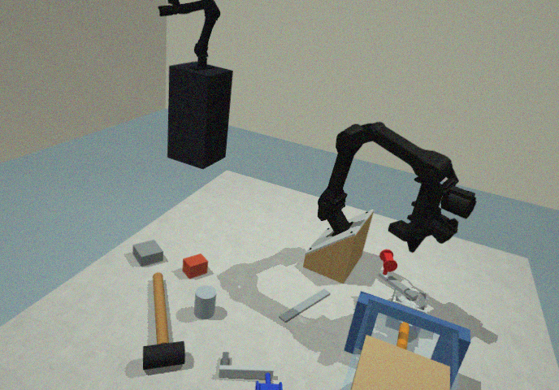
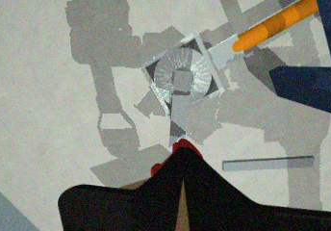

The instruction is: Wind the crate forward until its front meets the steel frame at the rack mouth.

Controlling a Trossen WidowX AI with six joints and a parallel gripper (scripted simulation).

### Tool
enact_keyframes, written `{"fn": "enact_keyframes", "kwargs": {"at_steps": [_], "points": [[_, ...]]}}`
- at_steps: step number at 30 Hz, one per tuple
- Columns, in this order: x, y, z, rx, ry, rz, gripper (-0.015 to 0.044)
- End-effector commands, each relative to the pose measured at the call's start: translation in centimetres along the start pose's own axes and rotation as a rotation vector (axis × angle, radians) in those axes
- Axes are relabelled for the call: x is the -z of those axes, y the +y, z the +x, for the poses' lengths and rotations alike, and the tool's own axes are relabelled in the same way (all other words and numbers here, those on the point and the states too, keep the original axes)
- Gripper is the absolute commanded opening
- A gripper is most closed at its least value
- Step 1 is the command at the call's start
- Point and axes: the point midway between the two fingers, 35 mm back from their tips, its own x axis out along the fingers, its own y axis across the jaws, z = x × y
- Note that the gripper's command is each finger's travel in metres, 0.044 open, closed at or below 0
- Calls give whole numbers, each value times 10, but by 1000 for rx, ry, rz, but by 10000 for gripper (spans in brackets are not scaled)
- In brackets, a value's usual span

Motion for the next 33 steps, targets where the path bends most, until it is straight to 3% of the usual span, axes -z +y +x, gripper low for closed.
{"fn": "enact_keyframes", "kwargs": {"at_steps": [1, 9, 26, 33], "points": [[0, 0, 0, -2, 1, 3, 0], [0, 0, 0, -2, 1, 3, 0], [59, 1, 19, 130, -419, 609, 440], [59, 1, 19, 130, -419, 609, 440]]}}
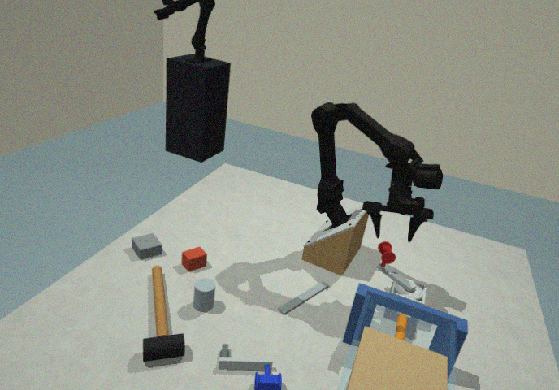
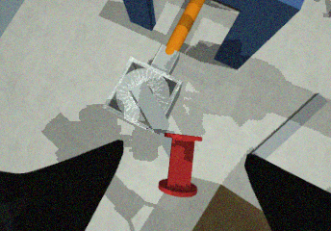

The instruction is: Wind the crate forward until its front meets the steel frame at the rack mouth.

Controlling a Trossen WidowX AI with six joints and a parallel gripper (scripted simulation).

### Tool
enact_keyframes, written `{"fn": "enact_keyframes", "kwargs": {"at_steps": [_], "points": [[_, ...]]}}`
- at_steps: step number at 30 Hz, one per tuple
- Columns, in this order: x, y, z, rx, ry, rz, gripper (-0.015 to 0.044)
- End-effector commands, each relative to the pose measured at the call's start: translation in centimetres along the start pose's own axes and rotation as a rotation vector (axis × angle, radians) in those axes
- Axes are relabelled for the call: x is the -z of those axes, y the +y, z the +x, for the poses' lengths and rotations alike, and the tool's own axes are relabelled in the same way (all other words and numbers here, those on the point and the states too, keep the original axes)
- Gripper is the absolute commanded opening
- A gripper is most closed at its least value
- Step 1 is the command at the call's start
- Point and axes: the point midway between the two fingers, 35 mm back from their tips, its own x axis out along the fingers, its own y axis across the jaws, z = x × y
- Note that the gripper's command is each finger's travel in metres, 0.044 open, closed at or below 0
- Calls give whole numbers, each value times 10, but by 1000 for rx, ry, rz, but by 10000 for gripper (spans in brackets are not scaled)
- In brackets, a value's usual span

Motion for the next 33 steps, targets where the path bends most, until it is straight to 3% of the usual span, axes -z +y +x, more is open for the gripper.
{"fn": "enact_keyframes", "kwargs": {"at_steps": [1, 33], "points": [[1, -1, 1, 0, -9, 13, 440], [21, 1, 49, 4, -7, 13, 440]]}}
